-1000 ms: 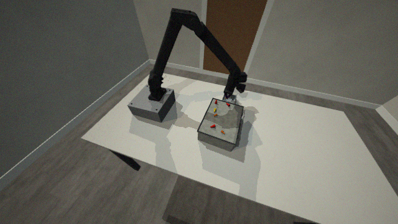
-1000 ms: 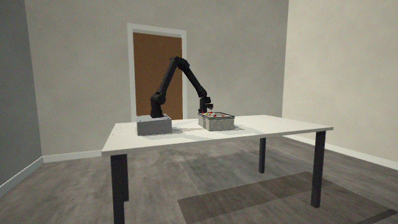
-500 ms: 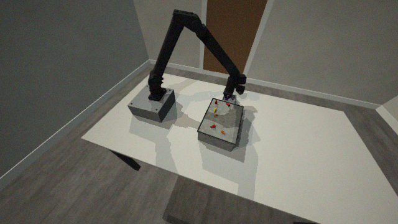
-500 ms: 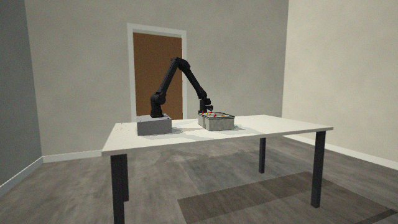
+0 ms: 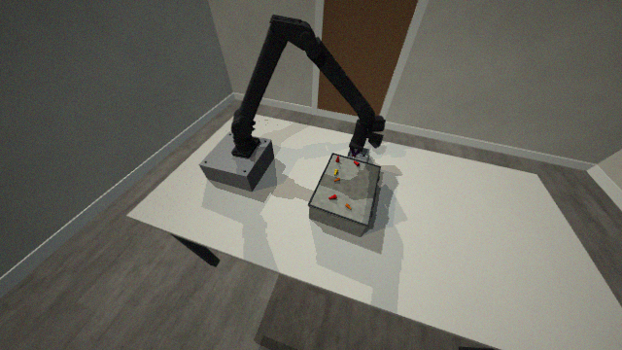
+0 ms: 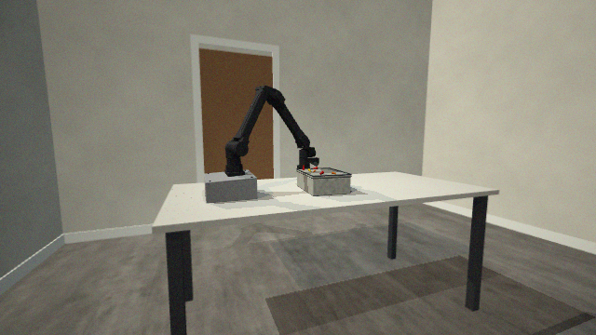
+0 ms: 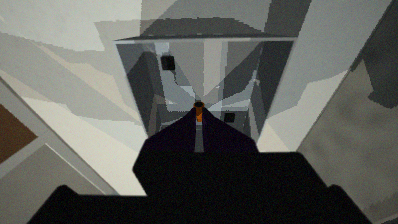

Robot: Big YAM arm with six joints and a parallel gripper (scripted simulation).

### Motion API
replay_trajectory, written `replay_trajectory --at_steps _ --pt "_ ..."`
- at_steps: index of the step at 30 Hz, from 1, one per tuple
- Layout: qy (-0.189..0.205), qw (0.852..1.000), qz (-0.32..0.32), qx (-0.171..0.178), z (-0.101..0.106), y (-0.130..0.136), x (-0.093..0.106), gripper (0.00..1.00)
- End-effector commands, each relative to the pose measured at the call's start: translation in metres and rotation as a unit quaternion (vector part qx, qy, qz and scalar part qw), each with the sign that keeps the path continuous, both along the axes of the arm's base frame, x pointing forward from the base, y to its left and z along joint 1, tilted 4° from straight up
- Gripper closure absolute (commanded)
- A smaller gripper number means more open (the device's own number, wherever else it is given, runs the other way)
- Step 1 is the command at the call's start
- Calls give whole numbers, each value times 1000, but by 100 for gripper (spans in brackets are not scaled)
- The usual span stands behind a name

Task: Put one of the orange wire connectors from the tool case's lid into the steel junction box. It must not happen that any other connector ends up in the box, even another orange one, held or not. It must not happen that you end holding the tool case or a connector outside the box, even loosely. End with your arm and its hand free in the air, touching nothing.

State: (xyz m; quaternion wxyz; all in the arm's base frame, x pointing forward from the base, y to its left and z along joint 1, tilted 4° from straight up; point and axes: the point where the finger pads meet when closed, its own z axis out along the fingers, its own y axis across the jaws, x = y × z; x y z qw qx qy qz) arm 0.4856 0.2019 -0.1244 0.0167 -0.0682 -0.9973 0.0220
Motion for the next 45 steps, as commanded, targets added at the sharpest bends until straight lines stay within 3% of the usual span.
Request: replay_trajectory --at_steps 1,6,7,45 --pt "-4 1000 -3 2 -12 -4 12 94" --pt "-5 1000 -3 3 -11 -4 12 94" --pt "-5 1000 -3 3 -11 -4 12 75" --pt "-5 1000 -3 3 -11 -4 12 75"
